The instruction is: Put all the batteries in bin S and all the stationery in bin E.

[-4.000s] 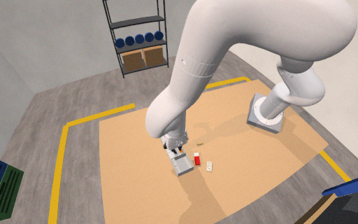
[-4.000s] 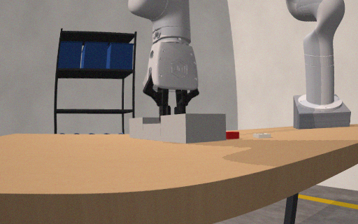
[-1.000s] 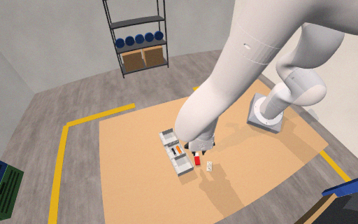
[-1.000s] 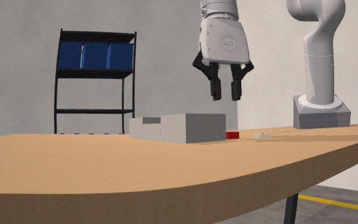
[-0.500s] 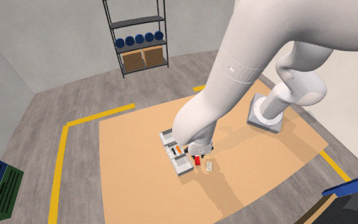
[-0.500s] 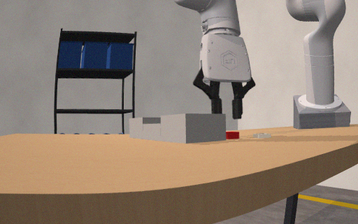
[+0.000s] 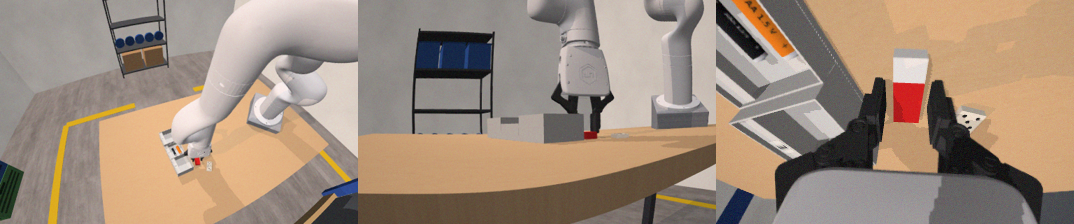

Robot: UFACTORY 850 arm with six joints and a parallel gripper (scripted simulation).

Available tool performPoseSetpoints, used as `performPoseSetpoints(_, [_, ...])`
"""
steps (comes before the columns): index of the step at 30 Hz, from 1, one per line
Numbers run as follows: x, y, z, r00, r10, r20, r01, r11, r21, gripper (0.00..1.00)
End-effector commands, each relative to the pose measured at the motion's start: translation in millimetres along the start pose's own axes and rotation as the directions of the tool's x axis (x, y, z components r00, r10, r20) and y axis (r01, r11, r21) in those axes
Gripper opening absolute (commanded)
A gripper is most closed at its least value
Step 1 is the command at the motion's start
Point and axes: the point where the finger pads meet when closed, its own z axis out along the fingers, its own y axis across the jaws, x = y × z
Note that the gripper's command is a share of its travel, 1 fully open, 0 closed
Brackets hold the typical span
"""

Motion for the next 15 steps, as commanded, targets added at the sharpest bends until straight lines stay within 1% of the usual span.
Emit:
performPoseSetpoints(1, [-0.1,-0.4,5.1,1.000,0.000,0.001,0.000,1.000,0.004,0.38])
performPoseSetpoints(15, [0.0,-0.2,6.5,1.000,0.000,0.001,0.000,1.000,0.004,0.38])
